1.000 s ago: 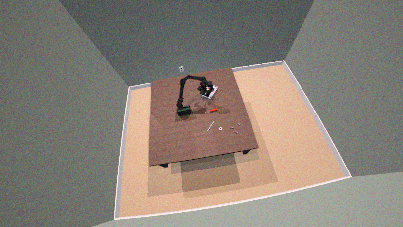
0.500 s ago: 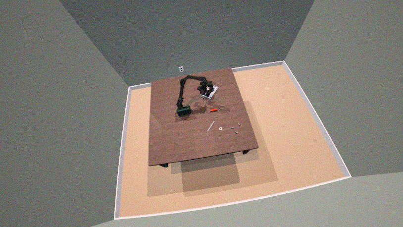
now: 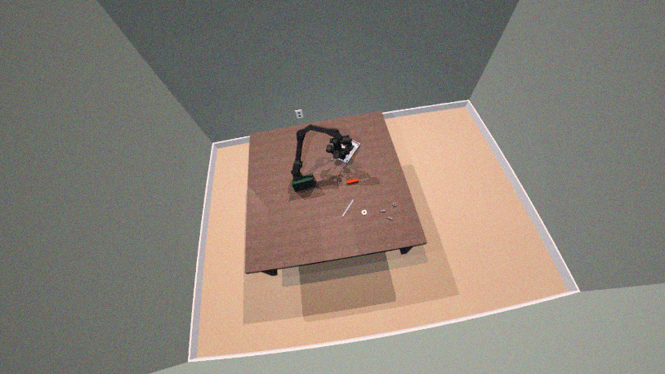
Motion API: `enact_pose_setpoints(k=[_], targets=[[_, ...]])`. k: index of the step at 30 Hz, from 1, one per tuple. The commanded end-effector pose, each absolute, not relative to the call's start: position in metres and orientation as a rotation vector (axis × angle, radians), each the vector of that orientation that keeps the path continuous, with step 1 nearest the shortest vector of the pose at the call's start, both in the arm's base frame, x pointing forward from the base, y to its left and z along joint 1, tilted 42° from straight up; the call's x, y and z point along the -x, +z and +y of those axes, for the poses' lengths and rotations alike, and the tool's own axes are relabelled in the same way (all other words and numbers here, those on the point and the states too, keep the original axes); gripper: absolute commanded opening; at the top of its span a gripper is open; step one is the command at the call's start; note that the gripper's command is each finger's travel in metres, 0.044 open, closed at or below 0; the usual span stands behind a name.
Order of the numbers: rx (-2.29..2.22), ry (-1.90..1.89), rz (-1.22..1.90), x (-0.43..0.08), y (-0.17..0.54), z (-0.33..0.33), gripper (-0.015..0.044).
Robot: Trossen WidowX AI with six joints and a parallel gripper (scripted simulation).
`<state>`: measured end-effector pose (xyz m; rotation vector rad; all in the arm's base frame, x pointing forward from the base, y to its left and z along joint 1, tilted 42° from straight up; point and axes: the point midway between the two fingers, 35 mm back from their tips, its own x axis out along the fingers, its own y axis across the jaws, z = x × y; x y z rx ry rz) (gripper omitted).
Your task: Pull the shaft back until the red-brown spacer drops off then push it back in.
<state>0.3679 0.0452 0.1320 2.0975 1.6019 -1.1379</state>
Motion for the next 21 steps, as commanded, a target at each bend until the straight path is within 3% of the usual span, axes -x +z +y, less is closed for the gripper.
enact_pose_setpoints(k=[1, 9, 21], targets=[[-1.884, -0.457, 1.579, -0.376, 0.120, 0.041, 0.0440], [-1.331, 0.388, 1.219, -0.372, 0.109, 0.035, 0.0440], [-0.804, 0.804, 0.792, -0.352, 0.106, 0.033, 0.0440]])
